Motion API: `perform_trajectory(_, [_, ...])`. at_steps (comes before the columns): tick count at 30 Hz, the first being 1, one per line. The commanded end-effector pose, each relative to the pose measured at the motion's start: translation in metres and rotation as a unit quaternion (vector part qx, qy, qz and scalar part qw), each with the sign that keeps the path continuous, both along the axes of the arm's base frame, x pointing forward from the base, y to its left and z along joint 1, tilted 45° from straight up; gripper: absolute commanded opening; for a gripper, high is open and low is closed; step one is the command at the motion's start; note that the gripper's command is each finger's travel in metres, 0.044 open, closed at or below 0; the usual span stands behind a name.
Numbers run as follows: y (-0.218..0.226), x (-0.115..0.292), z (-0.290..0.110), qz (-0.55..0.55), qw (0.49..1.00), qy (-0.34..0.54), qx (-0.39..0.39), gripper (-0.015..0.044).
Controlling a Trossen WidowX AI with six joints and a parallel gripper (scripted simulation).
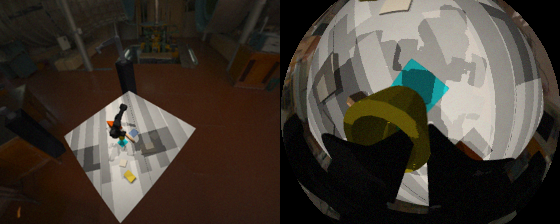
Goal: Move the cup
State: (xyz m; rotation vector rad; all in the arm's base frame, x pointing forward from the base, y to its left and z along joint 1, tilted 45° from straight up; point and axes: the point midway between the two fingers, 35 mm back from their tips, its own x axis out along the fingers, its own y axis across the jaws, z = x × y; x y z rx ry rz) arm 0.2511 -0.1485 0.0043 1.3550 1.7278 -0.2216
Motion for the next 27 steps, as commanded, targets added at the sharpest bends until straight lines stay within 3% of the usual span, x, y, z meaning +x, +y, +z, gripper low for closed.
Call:
perform_trajectory(1, [-0.006, -0.001, -0.01, 0.003, 1.0, 0.002, 0.002, 0.0])
perform_trajectory(27, [0.009, -0.001, -0.032, 0.003, 1.0, 0.002, 0.002, 0.0])
